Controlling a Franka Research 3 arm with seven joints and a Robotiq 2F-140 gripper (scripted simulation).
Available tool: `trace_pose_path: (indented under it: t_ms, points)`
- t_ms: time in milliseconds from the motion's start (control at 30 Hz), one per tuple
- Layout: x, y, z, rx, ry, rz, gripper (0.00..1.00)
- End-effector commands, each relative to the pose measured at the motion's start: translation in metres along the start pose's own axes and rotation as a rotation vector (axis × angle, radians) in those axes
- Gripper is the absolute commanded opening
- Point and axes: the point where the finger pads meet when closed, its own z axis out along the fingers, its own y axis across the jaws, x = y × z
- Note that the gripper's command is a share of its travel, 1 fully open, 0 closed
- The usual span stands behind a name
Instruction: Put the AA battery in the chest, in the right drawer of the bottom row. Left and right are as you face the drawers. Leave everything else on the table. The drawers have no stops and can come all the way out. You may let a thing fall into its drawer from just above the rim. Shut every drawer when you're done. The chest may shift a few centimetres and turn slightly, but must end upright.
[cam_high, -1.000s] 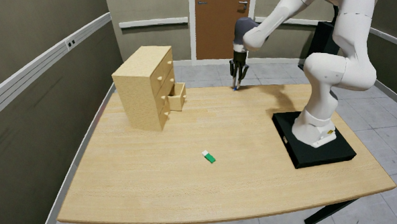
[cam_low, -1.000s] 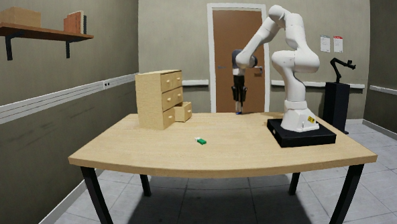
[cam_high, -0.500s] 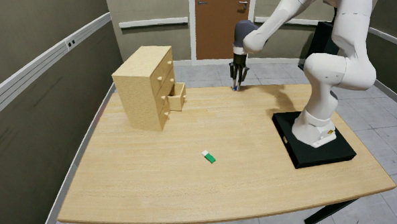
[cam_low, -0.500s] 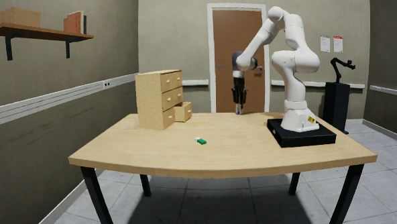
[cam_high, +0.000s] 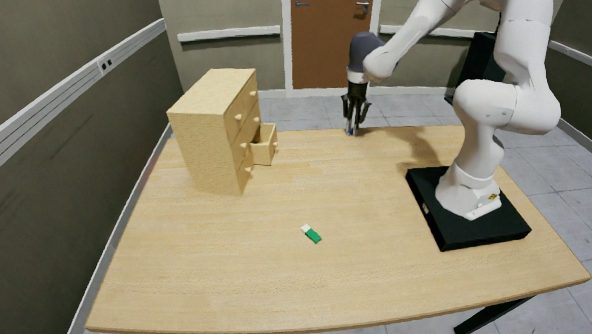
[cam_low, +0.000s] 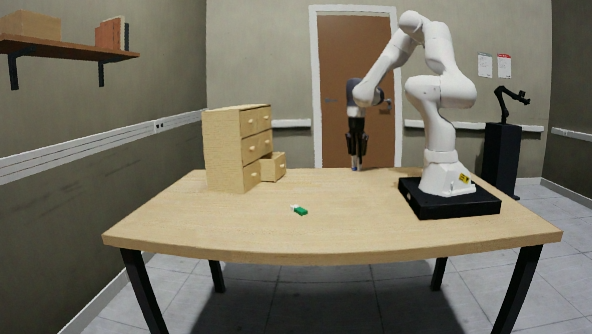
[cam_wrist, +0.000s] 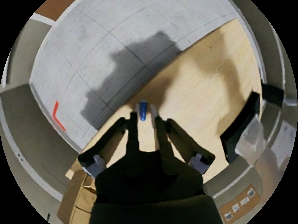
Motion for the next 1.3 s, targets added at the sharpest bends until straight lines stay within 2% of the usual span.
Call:
trace_pose_path:
  t_ms: [0, 300, 333, 1067, 1167, 1267]
  points:
    - [0.001, -0.002, -0.001, 0.006, 0.001, 0.008, 0.26]
    - [0.001, -0.002, -0.001, 0.006, 0.001, 0.008, 0.26]
    - [0.001, -0.002, -0.001, 0.006, 0.001, 0.008, 0.15]
    - [0.001, -0.002, -0.001, 0.006, 0.001, 0.008, 0.15]
    - [0.001, -0.002, -0.006, 0.006, 0.001, 0.008, 0.15]
    - [0.001, -0.002, -0.023, 0.006, 0.001, 0.008, 0.15]
